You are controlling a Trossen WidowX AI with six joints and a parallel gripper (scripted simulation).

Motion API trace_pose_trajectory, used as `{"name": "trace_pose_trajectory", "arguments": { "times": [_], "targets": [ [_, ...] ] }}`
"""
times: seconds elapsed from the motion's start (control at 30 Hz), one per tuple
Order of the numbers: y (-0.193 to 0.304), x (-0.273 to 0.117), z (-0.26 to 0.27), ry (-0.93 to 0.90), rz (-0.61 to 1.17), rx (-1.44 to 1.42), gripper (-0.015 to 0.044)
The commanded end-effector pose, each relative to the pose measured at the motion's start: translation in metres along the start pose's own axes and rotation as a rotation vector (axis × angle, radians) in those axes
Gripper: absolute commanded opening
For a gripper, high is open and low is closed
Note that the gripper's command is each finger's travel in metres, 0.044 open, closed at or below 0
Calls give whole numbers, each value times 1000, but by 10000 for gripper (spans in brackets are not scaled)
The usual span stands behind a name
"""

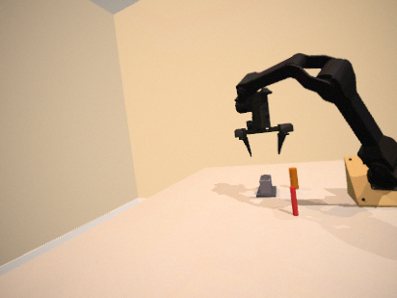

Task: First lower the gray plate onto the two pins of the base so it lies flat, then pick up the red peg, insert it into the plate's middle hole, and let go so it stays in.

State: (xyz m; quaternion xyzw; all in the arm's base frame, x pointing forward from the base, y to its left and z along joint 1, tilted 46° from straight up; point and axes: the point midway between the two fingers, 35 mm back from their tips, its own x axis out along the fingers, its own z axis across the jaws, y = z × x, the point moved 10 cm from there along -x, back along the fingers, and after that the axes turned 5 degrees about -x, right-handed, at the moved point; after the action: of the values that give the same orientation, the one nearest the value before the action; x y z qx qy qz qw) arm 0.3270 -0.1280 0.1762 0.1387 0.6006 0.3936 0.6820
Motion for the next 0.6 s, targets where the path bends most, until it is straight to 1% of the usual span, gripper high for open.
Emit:
{"name": "trace_pose_trajectory", "arguments": {
  "times": [0.0, 0.2, 0.27, 0.4, 0.5, 0.57],
  "targets": [
    [47, -2, -10, -11, -6, -90, 440],
    [118, 5, -39, -27, -16, -240, 440],
    [132, 8, -47, -31, -18, -272, 440],
    [130, 11, -46, -25, -10, -276, 440],
    [126, 40, -41, 8, 31, -271, 440],
    [126, 43, -40, 12, 35, -270, 440]
  ]
}}
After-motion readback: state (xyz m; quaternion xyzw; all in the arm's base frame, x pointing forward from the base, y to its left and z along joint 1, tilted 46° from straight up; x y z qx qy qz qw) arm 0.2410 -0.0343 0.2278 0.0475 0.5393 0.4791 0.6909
